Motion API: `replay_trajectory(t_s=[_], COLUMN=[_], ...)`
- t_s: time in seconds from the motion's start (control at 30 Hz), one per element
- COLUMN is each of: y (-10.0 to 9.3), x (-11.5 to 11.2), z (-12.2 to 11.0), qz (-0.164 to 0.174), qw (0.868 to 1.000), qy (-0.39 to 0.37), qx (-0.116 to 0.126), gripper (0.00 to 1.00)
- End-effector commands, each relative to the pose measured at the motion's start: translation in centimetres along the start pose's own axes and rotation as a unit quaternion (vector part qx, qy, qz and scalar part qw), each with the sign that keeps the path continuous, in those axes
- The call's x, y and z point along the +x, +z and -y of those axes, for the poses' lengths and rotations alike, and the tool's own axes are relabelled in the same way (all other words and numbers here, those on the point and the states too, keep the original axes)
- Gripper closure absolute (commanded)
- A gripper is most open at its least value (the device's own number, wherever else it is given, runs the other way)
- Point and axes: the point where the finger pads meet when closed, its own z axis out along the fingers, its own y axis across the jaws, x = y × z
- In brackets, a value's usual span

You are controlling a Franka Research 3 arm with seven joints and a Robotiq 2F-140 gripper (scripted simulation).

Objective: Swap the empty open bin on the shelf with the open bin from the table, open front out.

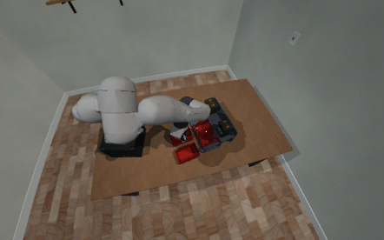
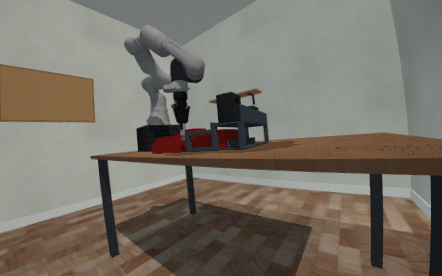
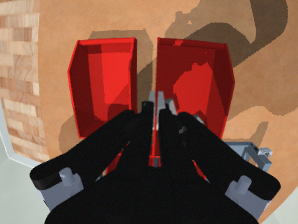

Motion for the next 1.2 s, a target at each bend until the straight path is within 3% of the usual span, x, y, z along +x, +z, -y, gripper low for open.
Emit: replay_trajectory(t_s=[0.0, 0.13, 0.47, 0.6, 1.17], y=[-0.1, -0.1, 0.2, 0.2, 0.3], x=[0.1, 0.1, 0.9, 1.1, 1.2], z=[-0.5, -1.5, -9.9, -12.2, -13.1], qz=[0.0, 0.0, 0.0, 0.0, 0.0], qw=[1.0, 1.0, 1.0, 1.0, 1.0], qy=[-0.002, -0.001, 0.0, 0.001, 0.001], qx=[0.001, 0.001, 0.001, 0.001, 0.001], gripper=[1.0, 1.0, 1.0, 1.0, 1.0])
